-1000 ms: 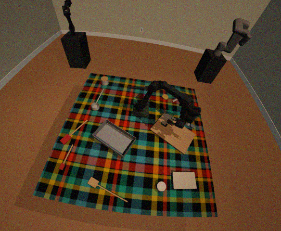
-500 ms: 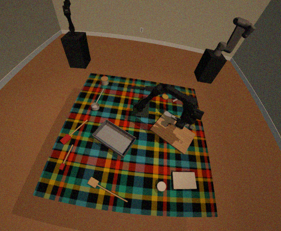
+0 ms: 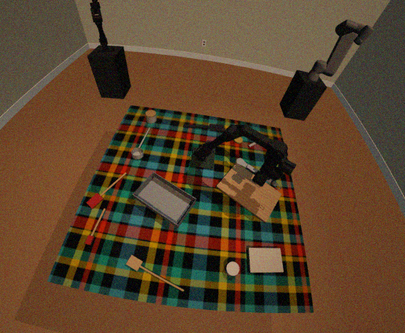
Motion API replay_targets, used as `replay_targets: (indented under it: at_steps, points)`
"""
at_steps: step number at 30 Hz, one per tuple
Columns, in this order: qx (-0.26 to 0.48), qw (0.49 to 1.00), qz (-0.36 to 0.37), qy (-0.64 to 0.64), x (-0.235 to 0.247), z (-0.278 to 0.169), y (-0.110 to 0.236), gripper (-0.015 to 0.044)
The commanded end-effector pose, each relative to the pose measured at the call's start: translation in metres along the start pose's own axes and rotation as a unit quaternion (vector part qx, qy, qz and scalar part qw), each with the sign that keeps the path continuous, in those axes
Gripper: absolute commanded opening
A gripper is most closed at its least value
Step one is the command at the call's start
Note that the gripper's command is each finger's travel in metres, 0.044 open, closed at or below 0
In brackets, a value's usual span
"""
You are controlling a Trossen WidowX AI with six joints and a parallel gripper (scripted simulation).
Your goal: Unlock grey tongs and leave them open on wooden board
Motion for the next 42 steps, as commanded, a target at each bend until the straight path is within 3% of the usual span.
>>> replay_targets:
  at_steps: [1,42]
  points:
    - [-0.003,1.000,0.002,-0.002,0.000,0.001,0.001,-0.0150]
    - [-0.002,1.000,0.003,-0.003,0.000,0.007,-0.065,-0.0150]
Point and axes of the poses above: the point midway between the two fingers, 35 mm back from their tips, its own y axis back along the fingers, its own x axis across the jaws, z = x × y, the point moved 8 cm from there along y, back along the fingers, and after that the axes turned 9 degrees about y, right-handed, at the moved point
